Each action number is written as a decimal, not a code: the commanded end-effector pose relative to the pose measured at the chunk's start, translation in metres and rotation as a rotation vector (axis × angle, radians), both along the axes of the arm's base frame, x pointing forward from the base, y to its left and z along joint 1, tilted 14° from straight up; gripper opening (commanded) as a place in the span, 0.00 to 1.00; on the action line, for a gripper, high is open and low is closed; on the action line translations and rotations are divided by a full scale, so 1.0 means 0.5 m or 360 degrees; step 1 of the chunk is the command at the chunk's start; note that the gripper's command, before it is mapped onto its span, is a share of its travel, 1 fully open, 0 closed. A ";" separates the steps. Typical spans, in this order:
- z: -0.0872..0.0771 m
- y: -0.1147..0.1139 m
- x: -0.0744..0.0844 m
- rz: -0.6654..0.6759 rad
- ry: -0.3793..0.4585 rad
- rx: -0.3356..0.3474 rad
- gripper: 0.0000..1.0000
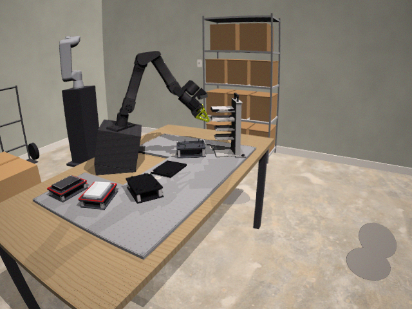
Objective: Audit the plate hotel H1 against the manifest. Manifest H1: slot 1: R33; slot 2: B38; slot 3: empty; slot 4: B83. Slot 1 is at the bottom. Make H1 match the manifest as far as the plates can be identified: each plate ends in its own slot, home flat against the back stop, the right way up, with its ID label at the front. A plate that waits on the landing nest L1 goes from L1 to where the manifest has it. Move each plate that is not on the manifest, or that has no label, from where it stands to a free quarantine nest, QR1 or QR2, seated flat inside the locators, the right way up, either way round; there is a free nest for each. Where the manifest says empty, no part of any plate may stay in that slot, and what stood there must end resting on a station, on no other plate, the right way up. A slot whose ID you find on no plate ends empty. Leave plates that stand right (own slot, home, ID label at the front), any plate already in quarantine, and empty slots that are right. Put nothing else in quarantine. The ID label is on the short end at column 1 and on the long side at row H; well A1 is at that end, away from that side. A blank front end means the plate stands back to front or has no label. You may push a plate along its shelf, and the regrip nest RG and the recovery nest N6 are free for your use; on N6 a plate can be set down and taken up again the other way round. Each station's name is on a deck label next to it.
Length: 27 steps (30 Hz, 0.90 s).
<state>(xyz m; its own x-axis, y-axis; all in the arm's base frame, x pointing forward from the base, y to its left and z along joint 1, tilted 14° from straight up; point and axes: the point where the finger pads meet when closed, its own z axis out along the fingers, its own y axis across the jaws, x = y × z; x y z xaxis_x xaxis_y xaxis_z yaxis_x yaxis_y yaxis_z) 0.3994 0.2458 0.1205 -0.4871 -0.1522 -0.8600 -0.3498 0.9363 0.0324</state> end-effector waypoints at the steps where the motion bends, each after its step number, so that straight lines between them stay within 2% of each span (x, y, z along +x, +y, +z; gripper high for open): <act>1: 0.006 0.003 0.013 -0.0003 0.0003 -0.0006 1.00; 27: 0.022 0.020 0.073 -0.0005 0.0003 -0.0005 1.00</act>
<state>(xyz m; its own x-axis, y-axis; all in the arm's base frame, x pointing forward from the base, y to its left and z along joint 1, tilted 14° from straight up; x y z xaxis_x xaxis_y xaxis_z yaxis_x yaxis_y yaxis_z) 0.4280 0.2561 0.1275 -0.4880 -0.1528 -0.8594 -0.3492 0.9365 0.0318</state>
